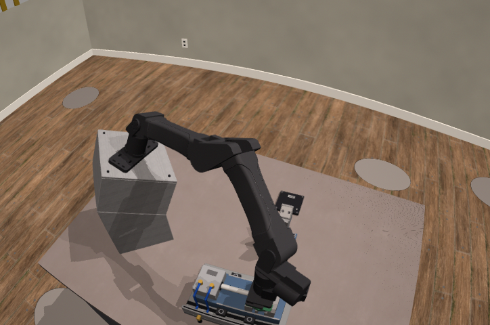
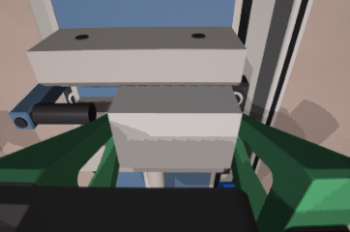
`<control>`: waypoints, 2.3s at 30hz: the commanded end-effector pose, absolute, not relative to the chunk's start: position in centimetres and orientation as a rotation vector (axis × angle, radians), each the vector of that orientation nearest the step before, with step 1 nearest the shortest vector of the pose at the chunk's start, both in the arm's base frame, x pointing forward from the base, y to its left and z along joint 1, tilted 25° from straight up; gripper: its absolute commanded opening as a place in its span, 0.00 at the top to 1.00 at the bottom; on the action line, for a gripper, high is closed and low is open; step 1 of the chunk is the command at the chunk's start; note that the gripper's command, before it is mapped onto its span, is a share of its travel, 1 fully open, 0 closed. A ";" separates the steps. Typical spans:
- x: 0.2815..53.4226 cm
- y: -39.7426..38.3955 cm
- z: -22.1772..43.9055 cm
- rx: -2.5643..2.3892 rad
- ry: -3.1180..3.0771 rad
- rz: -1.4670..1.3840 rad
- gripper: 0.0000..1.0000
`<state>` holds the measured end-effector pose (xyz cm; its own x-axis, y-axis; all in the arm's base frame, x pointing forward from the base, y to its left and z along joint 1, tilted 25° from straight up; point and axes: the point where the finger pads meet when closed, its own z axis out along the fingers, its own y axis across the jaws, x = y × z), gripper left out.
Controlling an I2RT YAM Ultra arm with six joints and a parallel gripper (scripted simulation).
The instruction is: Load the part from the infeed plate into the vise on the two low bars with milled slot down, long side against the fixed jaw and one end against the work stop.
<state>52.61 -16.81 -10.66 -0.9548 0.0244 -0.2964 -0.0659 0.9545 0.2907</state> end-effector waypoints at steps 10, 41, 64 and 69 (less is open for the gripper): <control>53.6 -18.3 -9.3 -0.027 2.774 0.405 1.00; 54.2 -18.5 -8.7 -0.036 2.752 0.387 1.00; 54.2 -18.4 -8.7 -0.035 2.755 0.389 0.26; 54.2 -18.5 -8.7 -0.035 2.754 0.389 0.26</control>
